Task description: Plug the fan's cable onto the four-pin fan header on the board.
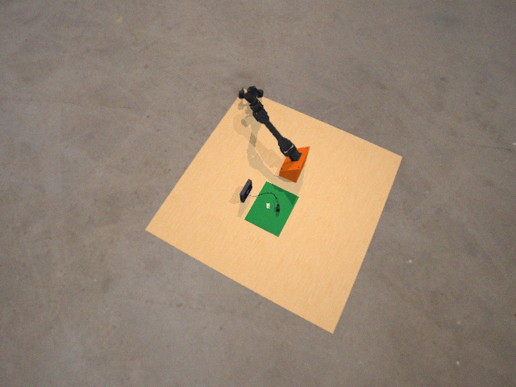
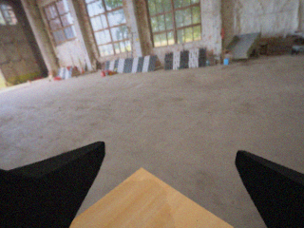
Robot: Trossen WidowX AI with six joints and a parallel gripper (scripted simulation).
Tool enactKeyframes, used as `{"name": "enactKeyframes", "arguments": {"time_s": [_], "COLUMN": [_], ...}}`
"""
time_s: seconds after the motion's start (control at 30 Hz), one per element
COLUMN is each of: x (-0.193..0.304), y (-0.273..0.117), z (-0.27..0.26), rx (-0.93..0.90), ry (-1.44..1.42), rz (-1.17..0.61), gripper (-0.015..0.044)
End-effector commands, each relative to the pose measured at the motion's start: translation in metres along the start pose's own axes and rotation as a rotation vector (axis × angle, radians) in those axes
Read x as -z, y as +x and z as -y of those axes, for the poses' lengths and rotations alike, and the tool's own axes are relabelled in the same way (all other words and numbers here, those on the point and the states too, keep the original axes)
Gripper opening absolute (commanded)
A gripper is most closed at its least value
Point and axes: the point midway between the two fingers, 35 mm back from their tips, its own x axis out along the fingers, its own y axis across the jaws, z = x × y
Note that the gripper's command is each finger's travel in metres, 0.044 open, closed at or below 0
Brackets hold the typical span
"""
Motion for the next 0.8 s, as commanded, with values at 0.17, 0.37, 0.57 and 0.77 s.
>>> {"name": "enactKeyframes", "arguments": {"time_s": [0.17, 0.37, 0.57, 0.77], "x": [0.031, 0.051, 0.064, 0.081], "y": [-0.027, -0.055, -0.093, -0.14], "z": [-0.088, -0.152, -0.224, -0.286], "rx": [-0.094, -0.187, -0.32, -0.427], "ry": [-0.1, -0.12, -0.072, -0.033], "rz": [-0.129, -0.21, -0.296, -0.391], "gripper": [0.044, 0.044, 0.044, 0.044]}}
